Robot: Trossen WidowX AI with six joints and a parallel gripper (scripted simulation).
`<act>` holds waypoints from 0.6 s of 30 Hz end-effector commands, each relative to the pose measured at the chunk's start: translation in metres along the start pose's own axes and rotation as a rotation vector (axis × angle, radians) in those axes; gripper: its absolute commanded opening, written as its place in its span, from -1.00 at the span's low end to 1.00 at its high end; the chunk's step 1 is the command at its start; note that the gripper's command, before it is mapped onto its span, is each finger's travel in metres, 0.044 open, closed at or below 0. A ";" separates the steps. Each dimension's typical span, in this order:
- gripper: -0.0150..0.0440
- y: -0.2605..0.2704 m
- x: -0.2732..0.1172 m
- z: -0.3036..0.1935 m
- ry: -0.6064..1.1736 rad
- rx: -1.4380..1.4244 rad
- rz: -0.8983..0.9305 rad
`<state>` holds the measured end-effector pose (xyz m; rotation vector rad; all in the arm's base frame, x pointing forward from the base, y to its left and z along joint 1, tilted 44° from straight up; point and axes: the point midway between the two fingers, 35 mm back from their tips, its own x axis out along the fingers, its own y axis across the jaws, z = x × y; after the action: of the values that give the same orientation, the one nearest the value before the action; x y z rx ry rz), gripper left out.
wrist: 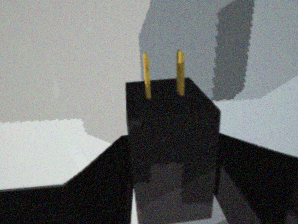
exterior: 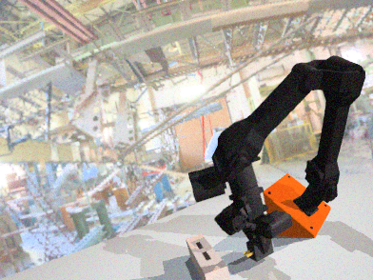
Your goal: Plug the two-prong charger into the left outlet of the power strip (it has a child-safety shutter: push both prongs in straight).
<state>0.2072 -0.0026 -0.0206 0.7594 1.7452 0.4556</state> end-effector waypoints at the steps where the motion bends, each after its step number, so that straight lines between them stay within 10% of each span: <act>1: -0.49 -0.005 0.003 -0.003 0.005 0.074 0.002; 18: -0.49 -0.011 0.002 0.014 0.005 0.103 0.004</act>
<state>0.2120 -0.0074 -0.0318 0.8358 1.7860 0.3815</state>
